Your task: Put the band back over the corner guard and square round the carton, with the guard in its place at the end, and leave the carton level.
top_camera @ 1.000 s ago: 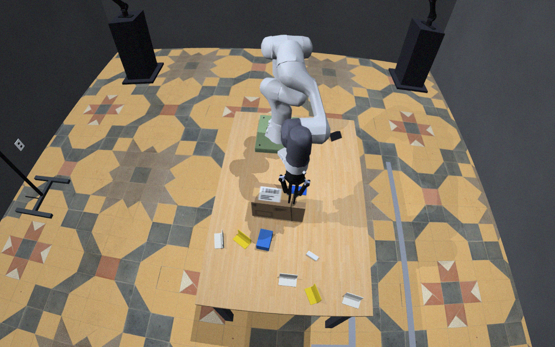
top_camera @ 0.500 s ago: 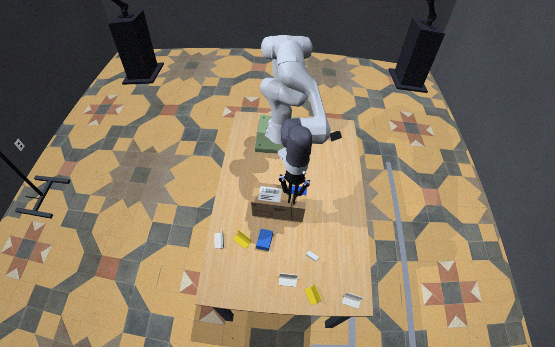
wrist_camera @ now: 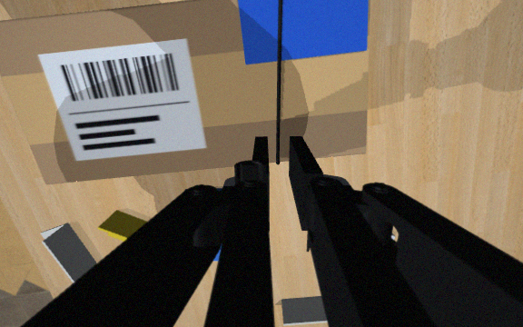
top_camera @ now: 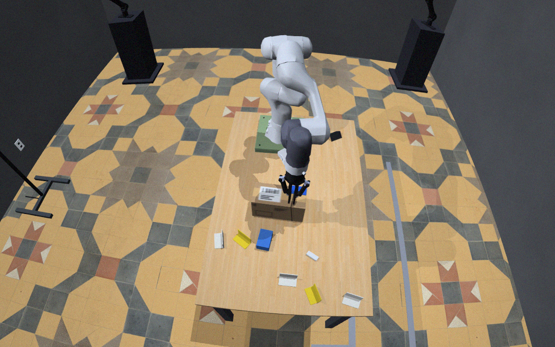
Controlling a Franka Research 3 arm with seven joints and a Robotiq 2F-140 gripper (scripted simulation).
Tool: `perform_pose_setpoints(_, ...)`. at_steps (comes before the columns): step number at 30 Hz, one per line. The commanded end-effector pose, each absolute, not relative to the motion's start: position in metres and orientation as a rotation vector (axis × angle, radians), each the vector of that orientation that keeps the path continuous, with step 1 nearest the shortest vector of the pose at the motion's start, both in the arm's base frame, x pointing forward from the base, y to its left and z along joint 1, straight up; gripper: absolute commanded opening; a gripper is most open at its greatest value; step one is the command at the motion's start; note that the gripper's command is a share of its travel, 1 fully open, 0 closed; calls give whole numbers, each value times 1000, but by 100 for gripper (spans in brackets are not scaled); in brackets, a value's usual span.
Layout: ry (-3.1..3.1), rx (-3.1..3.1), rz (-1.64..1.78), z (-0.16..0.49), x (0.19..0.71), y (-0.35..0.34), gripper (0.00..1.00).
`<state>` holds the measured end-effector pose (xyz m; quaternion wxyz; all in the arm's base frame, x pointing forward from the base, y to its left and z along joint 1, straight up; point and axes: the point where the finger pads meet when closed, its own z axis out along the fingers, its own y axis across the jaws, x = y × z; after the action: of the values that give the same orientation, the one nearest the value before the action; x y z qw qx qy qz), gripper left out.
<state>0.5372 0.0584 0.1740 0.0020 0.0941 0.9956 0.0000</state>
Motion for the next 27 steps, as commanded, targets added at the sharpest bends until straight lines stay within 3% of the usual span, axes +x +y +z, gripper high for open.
perform_pose_setpoints(1,3122,300,-1,172,537,59,18)
perform_pose_setpoints(27,3122,300,-1,156,538,59,18)
